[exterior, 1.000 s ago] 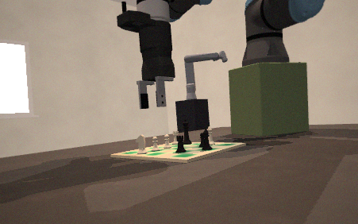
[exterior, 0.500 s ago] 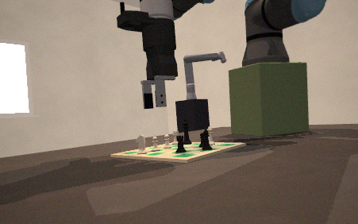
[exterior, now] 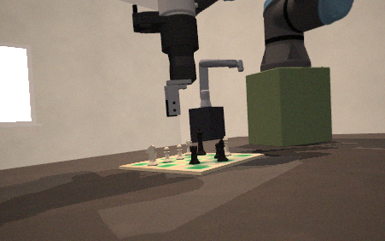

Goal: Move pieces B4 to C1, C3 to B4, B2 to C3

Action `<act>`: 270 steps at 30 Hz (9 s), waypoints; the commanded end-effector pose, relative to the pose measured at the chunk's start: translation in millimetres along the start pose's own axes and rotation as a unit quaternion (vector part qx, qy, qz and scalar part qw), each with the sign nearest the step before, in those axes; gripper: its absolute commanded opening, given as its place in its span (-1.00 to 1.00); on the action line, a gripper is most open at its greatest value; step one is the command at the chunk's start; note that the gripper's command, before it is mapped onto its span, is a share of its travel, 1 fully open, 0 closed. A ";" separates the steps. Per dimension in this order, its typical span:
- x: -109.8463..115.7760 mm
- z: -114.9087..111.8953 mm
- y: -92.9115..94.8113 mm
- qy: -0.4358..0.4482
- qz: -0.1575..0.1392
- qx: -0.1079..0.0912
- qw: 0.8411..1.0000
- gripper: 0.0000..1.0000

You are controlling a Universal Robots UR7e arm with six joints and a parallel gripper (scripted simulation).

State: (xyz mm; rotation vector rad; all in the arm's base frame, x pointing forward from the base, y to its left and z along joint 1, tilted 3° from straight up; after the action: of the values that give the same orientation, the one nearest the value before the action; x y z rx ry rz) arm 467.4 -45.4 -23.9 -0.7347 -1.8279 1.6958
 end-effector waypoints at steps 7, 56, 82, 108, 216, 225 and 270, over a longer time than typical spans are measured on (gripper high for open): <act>13.9 -13.4 0.7 0.169 0.003 0.004 0.986 1.00; 34.0 -26.8 1.9 0.341 0.004 0.003 0.940 0.45; 34.0 -26.8 5.0 0.341 0.004 0.003 0.940 0.45; 33.9 -26.7 34.6 0.341 0.004 0.003 0.940 0.45; 33.4 -26.9 54.0 0.341 0.004 0.003 0.940 0.45; 33.4 -26.9 54.2 0.341 0.004 0.003 0.940 0.45; 33.2 -26.7 85.5 0.341 0.004 0.003 0.940 0.45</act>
State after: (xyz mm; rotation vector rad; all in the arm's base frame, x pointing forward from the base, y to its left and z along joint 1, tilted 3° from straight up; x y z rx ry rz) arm 465.1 2.2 -107.1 -1.1495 -1.3221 1.2237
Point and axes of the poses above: the point where the finger pads meet when closed, its own y axis out along the fingers, its own z axis across the jaws, x = y × z, the point moved 7 cm from there along -y, back along the fingers, and after that the axes turned 5 degrees about y, right-handed, at the moved point
